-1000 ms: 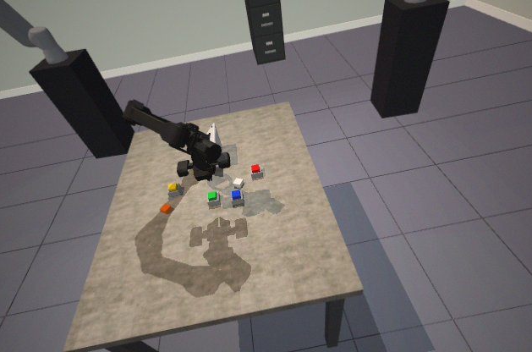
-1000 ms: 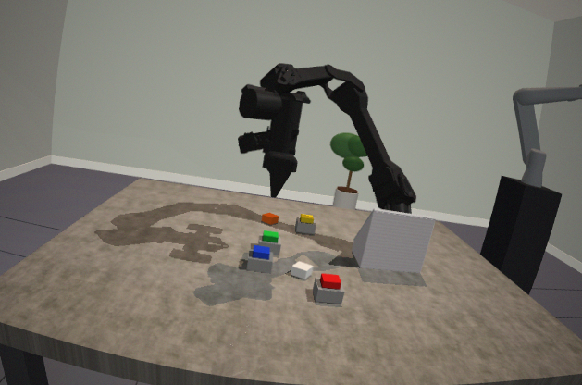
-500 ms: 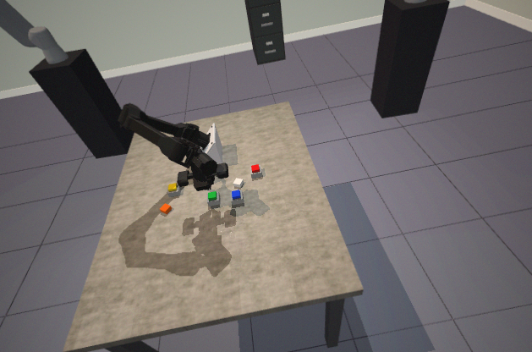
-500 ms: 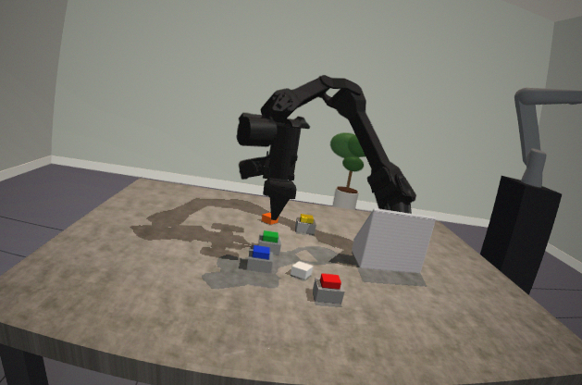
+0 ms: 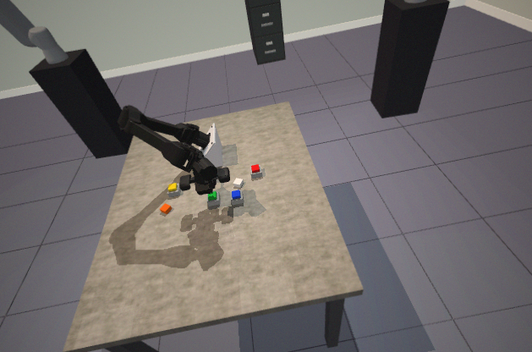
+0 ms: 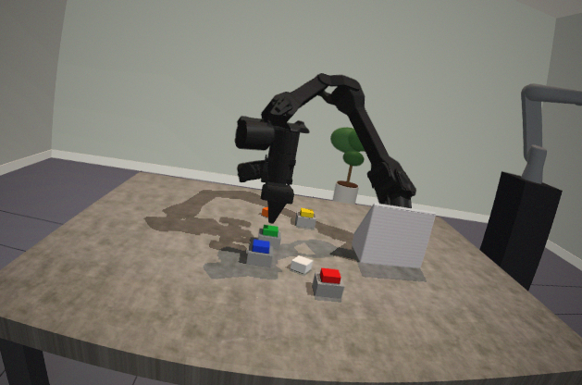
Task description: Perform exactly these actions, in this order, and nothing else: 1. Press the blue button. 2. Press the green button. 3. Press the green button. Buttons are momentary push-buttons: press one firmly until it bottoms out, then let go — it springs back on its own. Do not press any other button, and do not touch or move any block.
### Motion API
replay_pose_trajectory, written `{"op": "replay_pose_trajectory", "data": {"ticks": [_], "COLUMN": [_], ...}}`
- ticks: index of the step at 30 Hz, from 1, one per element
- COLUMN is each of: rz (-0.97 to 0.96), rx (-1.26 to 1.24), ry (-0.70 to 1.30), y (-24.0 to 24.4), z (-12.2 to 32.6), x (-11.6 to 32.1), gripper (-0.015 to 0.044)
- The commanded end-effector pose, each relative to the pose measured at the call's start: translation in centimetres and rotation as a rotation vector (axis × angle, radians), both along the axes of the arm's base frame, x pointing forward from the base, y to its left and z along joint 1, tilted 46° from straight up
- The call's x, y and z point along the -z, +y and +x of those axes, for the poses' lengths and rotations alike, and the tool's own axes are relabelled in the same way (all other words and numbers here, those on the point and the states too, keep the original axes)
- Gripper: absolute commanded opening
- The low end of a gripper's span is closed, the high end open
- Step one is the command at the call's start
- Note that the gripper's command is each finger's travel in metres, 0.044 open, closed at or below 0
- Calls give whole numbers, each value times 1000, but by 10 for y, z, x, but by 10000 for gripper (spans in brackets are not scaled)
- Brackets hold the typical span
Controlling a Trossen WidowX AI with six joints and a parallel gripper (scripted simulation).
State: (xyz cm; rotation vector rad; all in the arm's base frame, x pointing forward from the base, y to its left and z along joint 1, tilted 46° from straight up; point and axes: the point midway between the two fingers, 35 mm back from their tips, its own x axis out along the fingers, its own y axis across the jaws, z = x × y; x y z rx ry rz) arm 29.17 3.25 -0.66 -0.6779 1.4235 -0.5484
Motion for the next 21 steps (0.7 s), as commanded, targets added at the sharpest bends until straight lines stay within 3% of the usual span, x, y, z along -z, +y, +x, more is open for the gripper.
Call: {"op": "replay_pose_trajectory", "data": {"ticks": [1, 21], "rz": [-7, -8], "rx": [-4, -4], "ry": [5, 5], "y": [-6, -15], "z": [-1, 0], "x": [6, 14], "gripper": [20, 20]}}
